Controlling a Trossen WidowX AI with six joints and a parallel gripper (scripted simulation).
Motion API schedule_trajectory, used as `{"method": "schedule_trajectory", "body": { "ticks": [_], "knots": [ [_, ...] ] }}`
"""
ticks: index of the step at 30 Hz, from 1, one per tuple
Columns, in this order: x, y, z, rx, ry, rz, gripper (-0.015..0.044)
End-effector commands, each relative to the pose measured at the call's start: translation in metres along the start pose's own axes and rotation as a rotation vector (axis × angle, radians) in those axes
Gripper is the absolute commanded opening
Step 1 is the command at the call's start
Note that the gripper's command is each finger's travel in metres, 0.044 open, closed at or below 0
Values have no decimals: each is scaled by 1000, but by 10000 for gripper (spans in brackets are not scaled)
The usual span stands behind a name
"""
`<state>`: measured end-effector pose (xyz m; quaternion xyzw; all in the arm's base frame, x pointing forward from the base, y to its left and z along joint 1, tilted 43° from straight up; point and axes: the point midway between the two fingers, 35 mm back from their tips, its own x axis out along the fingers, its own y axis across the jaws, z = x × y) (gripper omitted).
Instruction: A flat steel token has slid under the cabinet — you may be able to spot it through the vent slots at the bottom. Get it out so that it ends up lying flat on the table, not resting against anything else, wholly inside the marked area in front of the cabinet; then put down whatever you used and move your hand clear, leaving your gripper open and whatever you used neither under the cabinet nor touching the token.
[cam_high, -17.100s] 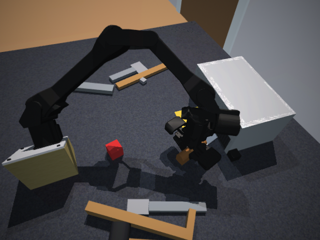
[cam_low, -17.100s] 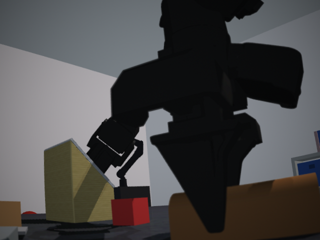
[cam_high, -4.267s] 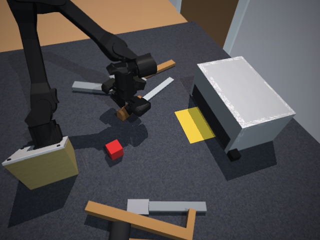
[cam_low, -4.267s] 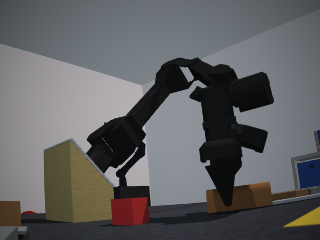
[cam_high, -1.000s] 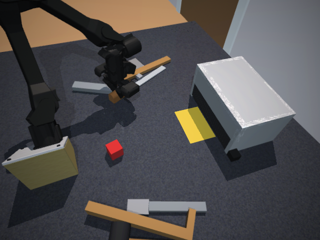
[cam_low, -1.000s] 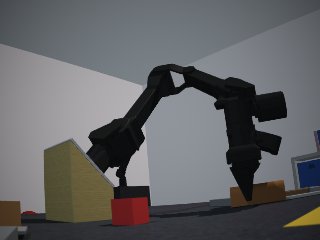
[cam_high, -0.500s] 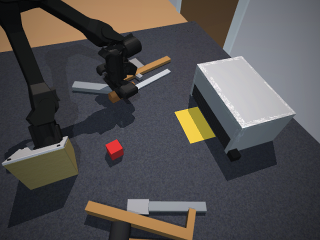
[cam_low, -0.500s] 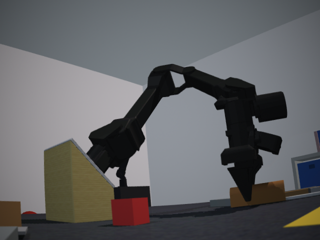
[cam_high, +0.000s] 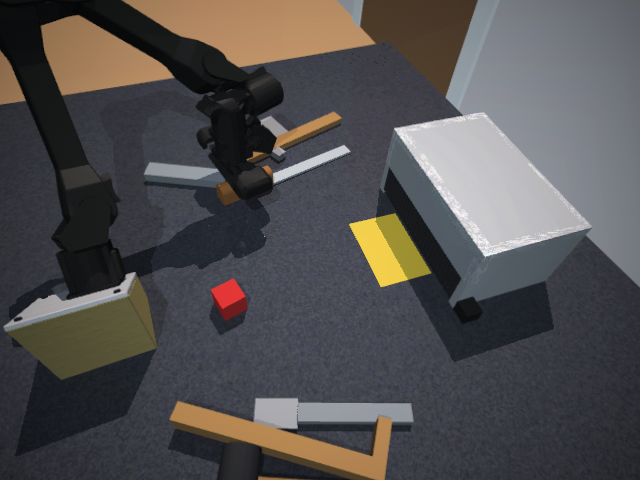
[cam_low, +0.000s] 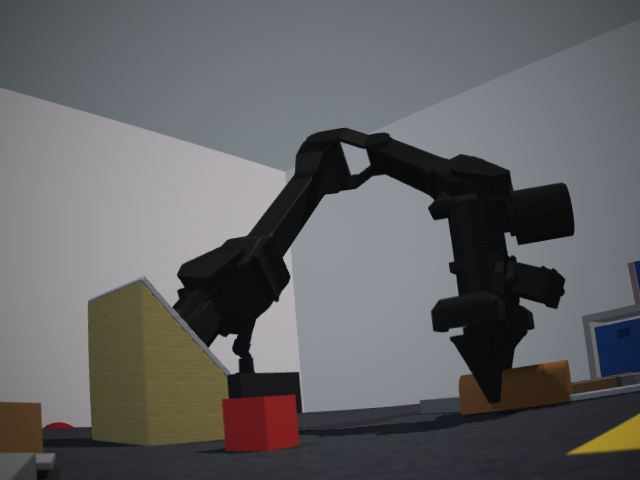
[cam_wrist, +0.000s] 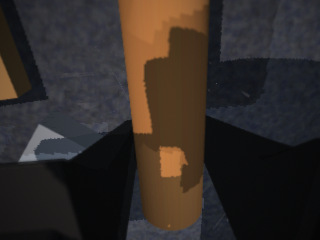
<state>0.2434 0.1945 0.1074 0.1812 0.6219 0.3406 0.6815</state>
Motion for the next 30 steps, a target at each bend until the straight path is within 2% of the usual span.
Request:
{"method": "schedule_trajectory", "body": {
  "ticks": [1,30],
  "knots": [
    [-1,1,1,35,-4,0,0],
    [-1,0,1,266,-4,1,0]
  ]
}}
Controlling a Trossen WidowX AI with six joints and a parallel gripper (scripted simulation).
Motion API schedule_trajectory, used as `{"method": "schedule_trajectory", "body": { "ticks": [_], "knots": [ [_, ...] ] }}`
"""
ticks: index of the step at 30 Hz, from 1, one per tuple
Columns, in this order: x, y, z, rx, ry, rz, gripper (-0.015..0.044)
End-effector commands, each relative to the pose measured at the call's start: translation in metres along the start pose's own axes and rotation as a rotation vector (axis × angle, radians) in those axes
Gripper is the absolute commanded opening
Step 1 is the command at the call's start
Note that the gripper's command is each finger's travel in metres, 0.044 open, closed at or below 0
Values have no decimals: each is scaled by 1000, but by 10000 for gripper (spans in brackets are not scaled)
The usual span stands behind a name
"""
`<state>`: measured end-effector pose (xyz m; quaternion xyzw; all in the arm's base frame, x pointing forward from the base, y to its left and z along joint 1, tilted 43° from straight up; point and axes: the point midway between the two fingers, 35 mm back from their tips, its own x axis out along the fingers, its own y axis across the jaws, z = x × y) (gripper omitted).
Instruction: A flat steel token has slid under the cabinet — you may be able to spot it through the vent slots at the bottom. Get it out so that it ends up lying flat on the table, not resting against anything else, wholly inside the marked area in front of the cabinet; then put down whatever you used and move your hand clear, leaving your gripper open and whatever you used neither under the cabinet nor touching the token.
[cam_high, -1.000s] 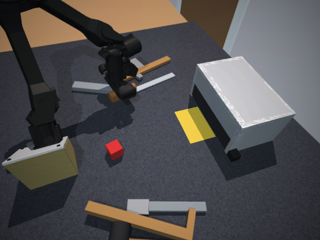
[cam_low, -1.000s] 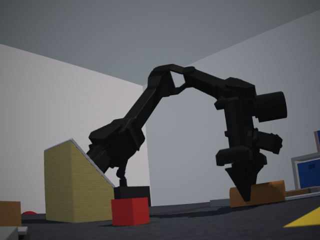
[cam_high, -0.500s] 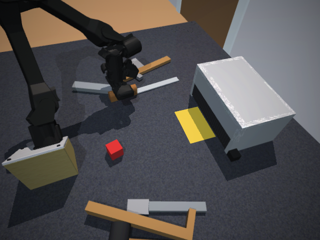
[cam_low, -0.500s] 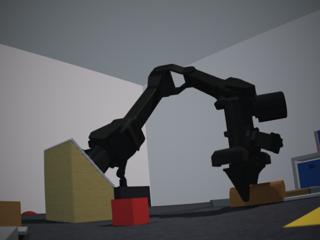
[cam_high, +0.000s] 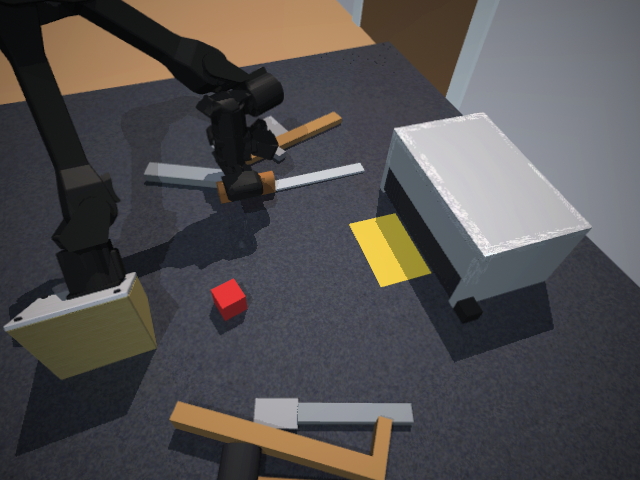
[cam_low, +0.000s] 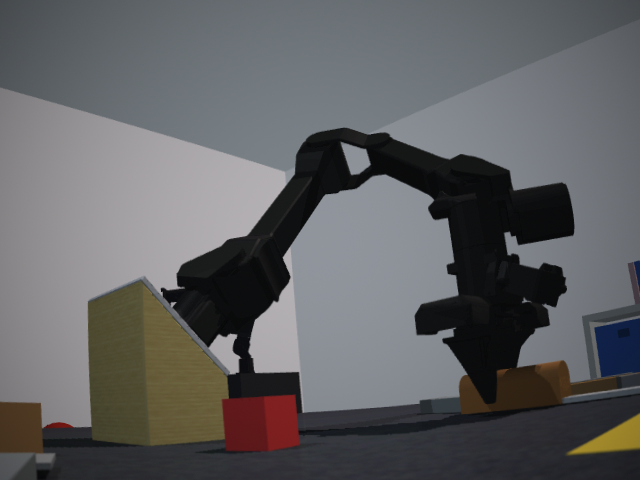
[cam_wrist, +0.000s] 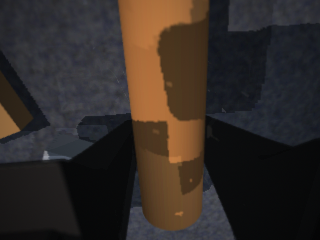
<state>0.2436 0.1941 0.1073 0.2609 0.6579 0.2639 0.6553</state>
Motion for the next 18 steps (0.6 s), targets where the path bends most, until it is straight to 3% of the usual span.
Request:
{"method": "schedule_trajectory", "body": {
  "ticks": [1,18],
  "knots": [
    [-1,1,1,35,-3,2,0],
    [-1,0,1,170,-3,2,0]
  ]
}}
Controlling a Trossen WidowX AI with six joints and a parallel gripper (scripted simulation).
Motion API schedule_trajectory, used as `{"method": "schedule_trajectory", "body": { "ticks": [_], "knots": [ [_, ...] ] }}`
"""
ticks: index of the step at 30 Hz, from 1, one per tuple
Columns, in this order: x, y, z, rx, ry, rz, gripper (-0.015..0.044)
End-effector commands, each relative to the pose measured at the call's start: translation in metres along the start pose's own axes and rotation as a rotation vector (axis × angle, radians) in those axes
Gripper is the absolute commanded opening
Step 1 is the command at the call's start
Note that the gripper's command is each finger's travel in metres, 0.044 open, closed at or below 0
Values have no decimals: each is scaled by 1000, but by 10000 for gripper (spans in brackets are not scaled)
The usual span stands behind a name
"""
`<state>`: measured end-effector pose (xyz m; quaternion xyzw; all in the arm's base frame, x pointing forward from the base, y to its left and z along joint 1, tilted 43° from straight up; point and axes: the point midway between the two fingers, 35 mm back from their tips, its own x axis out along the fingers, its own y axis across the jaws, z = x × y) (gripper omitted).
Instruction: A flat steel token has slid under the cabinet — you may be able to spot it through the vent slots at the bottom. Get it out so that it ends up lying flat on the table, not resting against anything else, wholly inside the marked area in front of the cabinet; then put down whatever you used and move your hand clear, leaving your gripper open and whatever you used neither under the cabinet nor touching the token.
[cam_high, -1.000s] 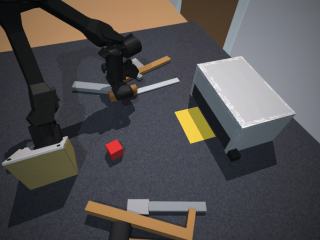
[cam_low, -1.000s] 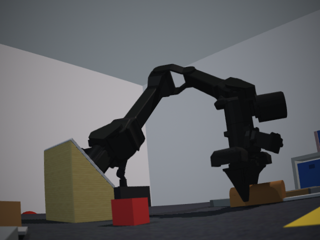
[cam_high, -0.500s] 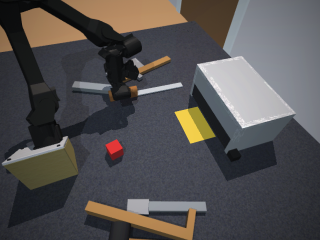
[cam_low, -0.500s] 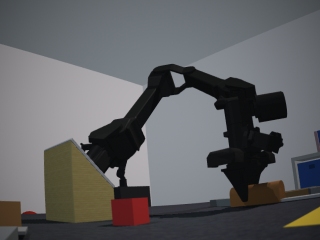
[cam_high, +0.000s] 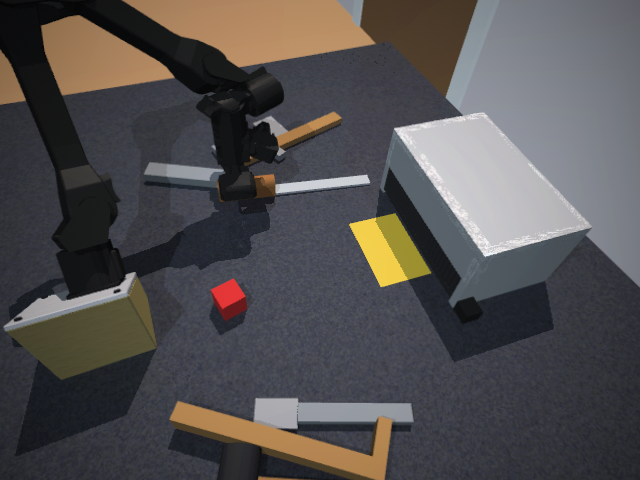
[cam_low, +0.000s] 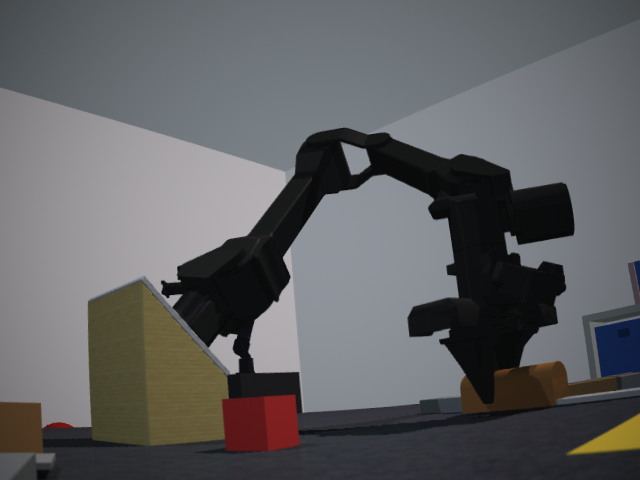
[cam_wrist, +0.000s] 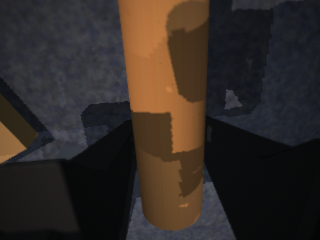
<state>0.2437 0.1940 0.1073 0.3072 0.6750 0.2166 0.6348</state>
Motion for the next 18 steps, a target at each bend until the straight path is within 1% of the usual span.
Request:
{"method": "schedule_trajectory", "body": {
  "ticks": [1,18],
  "knots": [
    [-1,0,1,35,-3,1,0],
    [-1,0,1,170,-3,2,0]
  ]
}}
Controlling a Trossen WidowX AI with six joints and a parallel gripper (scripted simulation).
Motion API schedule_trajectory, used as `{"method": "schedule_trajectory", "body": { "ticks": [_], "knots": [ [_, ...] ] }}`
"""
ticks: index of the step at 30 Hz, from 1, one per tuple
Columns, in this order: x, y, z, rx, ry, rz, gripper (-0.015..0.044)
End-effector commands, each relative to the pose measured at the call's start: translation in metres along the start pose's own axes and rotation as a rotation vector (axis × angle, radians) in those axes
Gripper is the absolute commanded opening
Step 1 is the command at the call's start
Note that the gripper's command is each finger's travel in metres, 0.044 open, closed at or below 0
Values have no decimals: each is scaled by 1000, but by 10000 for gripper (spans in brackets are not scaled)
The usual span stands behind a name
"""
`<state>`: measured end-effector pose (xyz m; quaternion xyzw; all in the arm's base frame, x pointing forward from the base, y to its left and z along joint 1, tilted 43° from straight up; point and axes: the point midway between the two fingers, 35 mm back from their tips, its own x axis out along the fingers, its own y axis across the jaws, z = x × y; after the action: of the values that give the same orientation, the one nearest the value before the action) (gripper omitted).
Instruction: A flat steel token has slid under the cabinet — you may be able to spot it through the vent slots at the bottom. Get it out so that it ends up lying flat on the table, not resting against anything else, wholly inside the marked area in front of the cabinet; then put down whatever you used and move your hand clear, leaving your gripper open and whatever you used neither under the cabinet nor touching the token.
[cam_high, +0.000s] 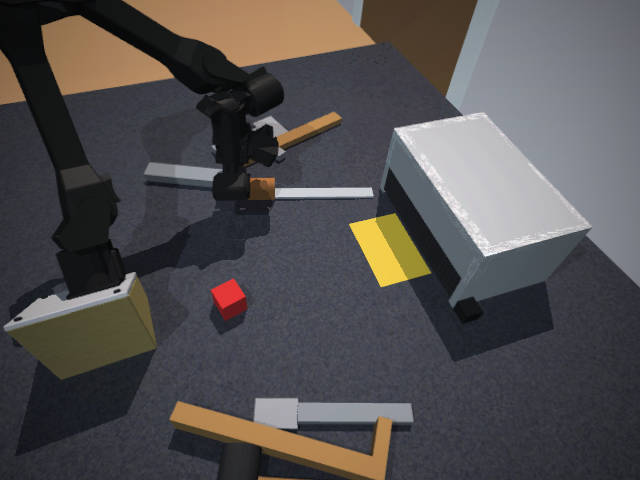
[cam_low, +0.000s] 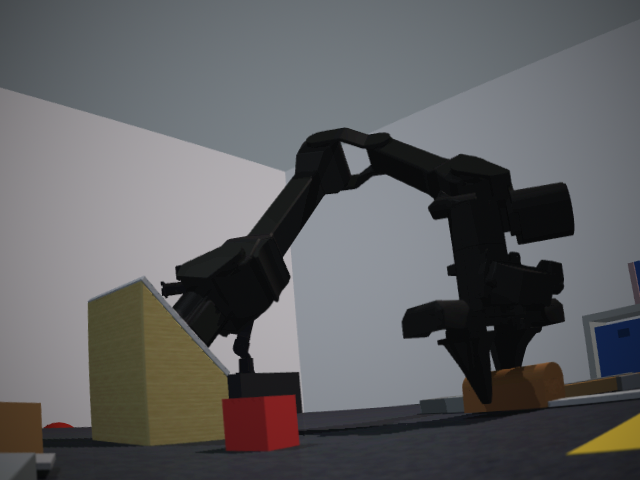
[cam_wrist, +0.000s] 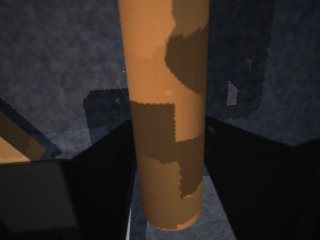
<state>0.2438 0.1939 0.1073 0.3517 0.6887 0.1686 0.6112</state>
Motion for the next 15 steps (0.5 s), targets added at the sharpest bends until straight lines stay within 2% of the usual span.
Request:
{"method": "schedule_trajectory", "body": {
  "ticks": [1,13,15],
  "knots": [
    [-1,0,1,36,-4,1,0],
    [-1,-3,8,85,-4,1,0],
    [0,-2,6,74,-1,-1,53]
  ]
}}
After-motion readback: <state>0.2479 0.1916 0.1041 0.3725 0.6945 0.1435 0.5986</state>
